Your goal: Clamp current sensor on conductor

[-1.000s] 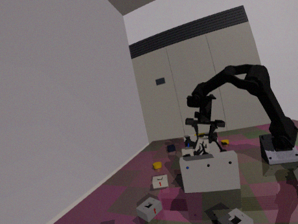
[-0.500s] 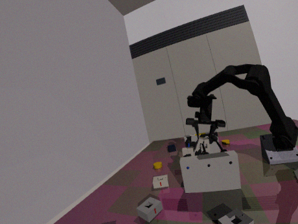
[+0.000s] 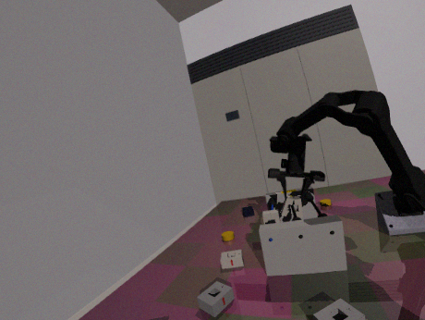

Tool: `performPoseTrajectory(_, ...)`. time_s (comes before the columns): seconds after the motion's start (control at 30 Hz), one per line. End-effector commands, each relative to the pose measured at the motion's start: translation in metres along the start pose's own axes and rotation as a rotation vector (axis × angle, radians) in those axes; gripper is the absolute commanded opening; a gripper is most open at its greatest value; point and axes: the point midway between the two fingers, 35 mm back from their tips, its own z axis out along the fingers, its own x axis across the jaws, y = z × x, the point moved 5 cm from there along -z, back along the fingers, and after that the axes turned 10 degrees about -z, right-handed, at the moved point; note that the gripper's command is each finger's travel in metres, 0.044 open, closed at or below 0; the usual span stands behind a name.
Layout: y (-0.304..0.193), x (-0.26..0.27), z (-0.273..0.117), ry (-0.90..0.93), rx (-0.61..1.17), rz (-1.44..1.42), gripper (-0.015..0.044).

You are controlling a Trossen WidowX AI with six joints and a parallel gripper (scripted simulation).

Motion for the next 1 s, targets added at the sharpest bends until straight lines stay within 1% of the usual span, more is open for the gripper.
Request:
performPoseTrajectory(0.0,0.001,0.001,-0.001,0.0,-0.002,-0.003,0.0)
performPoseTrajectory(0.17,0.002,0.006,0.0,-0.039,0.004,-0.002,0.0)
performPoseTrajectory(0.63,0.003,0.026,0.006,-0.225,0.039,-0.001,0.0)
performPoseTrajectory(0.67,0.001,0.021,0.006,-0.195,0.039,0.006,0.0026)
performPoseTrajectory(0.97,0.001,0.021,0.006,-0.195,0.039,0.006,0.0263)
